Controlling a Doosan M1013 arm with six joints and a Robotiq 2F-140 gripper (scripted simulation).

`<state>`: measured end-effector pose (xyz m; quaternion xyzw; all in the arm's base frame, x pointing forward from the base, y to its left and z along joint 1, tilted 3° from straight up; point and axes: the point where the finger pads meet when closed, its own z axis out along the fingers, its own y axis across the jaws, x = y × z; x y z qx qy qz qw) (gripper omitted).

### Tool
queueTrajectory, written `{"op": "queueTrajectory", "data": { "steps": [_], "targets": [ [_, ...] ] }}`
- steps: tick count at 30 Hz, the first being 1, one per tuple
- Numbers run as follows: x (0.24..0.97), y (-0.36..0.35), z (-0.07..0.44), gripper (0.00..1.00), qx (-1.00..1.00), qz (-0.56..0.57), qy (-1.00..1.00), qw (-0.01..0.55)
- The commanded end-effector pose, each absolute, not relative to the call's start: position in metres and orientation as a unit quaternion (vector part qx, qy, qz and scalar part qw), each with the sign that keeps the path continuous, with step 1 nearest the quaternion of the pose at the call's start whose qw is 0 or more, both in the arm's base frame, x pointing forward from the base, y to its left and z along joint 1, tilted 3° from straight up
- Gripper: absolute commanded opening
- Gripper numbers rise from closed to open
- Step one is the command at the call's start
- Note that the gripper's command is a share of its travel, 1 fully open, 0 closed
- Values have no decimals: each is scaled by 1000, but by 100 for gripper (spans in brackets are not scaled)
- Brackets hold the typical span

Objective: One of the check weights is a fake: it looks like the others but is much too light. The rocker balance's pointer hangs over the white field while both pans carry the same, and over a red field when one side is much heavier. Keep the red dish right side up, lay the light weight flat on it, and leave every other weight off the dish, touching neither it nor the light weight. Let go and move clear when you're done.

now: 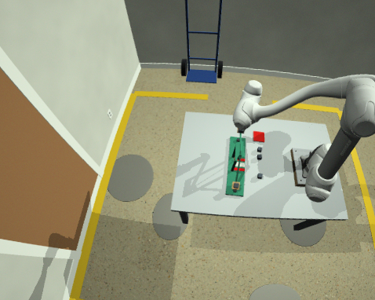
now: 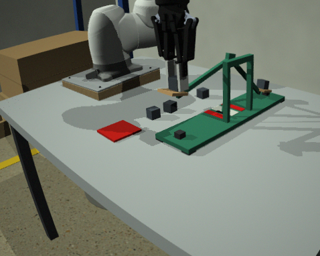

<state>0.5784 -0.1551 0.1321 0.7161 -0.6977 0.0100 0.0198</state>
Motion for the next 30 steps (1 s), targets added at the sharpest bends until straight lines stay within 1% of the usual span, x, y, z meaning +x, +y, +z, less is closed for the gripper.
{"op": "queueTrajectory", "data": {
  "steps": [1,7,23,30],
  "targets": [
    [578,-155,136,24,716,10,-698,20],
    [579,-154,151,24,716,10,-698,20],
    [574,-154,151,24,725,10,-688,20],
    [516,-156,152,24,726,10,-688,20]
  ]
}}
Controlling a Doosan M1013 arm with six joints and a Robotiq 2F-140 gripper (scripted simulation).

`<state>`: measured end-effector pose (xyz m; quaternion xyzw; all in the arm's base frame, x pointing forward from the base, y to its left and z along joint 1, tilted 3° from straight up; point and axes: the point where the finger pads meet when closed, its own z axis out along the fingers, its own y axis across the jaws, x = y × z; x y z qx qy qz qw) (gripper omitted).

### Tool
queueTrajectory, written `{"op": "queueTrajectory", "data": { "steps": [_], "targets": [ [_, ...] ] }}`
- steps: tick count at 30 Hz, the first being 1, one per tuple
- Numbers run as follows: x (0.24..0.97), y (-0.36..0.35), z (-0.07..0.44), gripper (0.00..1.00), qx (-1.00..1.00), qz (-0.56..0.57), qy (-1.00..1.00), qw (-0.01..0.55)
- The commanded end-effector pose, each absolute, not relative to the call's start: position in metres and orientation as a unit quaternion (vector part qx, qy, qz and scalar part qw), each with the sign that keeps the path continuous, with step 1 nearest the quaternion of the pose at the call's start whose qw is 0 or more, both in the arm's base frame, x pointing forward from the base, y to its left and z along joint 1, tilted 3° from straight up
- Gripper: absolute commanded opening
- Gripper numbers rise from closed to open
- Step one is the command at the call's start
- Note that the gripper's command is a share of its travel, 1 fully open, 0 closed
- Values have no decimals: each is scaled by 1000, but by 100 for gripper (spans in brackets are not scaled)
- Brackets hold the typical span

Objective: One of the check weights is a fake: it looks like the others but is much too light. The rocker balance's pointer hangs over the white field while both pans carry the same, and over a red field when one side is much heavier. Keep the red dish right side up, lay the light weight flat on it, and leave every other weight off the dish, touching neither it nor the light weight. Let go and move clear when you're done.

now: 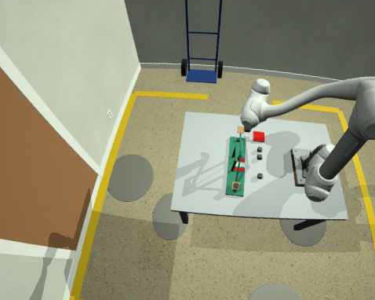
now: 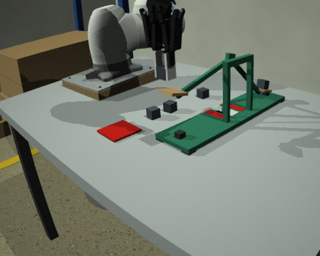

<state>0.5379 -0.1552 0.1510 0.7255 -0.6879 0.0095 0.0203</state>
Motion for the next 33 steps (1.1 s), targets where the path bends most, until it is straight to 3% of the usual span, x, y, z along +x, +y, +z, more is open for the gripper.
{"op": "queueTrajectory", "data": {
  "steps": [1,13,23,33],
  "targets": [
    [505,-156,152,24,726,10,-688,20],
    [418,-158,153,24,726,10,-688,20],
    [409,-155,152,24,726,10,-688,20],
    [417,-35,91,24,726,9,-688,20]
  ]
}}
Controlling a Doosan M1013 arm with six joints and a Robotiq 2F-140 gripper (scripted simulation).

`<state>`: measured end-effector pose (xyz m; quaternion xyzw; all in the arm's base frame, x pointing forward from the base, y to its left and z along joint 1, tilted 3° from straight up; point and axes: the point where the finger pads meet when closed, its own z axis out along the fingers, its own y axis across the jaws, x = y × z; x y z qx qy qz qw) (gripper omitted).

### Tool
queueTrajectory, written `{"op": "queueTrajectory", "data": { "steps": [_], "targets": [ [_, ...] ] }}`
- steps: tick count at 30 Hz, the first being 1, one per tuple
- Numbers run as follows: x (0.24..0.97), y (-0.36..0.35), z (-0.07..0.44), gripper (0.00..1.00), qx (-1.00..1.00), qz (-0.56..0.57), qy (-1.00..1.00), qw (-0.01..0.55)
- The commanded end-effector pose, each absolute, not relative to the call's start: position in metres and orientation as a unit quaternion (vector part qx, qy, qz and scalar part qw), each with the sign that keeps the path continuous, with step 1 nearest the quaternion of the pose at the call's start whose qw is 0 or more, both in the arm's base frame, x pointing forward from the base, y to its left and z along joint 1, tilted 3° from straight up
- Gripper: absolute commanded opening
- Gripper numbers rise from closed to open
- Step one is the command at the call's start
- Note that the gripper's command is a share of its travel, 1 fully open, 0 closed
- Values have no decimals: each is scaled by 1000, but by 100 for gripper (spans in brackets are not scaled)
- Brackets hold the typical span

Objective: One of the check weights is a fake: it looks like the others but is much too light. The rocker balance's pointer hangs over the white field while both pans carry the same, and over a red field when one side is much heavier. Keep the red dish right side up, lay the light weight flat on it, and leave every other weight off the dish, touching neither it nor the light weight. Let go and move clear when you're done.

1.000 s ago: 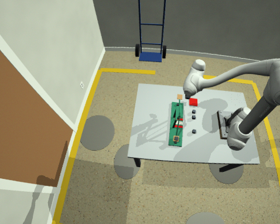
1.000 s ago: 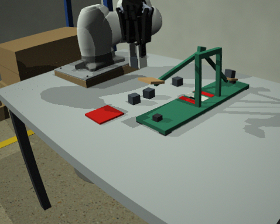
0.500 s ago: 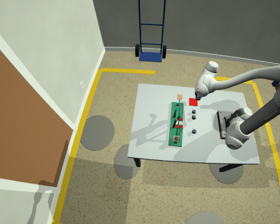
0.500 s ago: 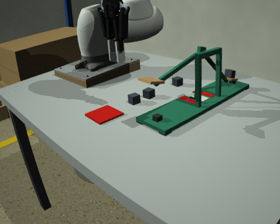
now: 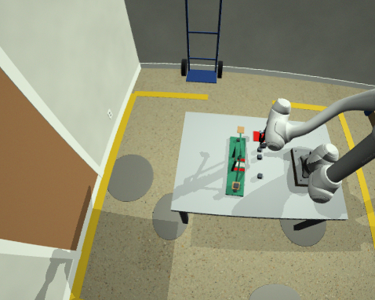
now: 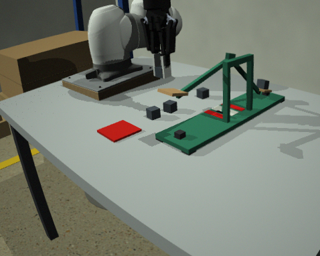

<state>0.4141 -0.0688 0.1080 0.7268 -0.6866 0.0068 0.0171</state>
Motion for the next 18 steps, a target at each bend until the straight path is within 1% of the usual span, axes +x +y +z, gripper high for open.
{"op": "queueTrajectory", "data": {
  "steps": [1,2,3,6,9,18],
  "targets": [
    [414,-14,81,24,726,9,-688,20],
    [414,-14,81,24,726,9,-688,20],
    [410,4,72,24,726,9,-688,20],
    [410,4,72,24,726,9,-688,20],
    [401,35,57,24,726,10,-688,20],
    [400,38,55,24,726,10,-688,20]
  ]
}}
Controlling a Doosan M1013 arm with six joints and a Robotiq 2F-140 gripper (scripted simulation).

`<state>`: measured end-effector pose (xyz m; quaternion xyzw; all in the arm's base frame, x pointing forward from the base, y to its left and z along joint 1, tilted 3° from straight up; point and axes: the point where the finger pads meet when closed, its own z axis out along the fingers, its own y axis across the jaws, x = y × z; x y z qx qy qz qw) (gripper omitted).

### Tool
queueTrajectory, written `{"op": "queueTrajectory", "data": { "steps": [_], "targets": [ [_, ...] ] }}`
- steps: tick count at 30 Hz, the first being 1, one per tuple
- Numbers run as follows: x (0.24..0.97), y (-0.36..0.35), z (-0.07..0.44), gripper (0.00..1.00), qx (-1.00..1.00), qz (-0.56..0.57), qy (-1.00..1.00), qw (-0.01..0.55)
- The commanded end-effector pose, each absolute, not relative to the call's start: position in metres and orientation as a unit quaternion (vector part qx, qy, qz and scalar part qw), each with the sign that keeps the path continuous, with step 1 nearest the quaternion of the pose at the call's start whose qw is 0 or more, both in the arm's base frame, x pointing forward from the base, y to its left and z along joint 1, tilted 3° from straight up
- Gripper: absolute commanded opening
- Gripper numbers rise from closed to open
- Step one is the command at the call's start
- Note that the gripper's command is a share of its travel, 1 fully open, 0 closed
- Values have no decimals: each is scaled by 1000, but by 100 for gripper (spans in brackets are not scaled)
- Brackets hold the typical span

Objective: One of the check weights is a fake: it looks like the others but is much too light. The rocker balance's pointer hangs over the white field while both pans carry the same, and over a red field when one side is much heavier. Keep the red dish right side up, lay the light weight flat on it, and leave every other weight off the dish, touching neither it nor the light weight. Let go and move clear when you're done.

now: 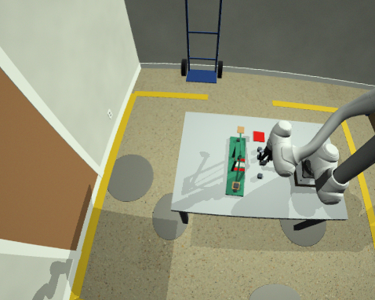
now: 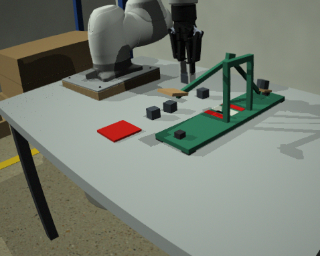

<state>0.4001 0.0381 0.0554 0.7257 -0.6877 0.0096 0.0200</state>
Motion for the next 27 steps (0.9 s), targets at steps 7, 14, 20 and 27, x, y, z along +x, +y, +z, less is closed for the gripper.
{"op": "queueTrajectory", "data": {
  "steps": [7,14,20,27],
  "targets": [
    [400,38,55,24,726,10,-688,20],
    [400,38,46,24,726,10,-688,20],
    [400,37,28,24,726,10,-688,20],
    [400,36,11,24,726,10,-688,20]
  ]
}}
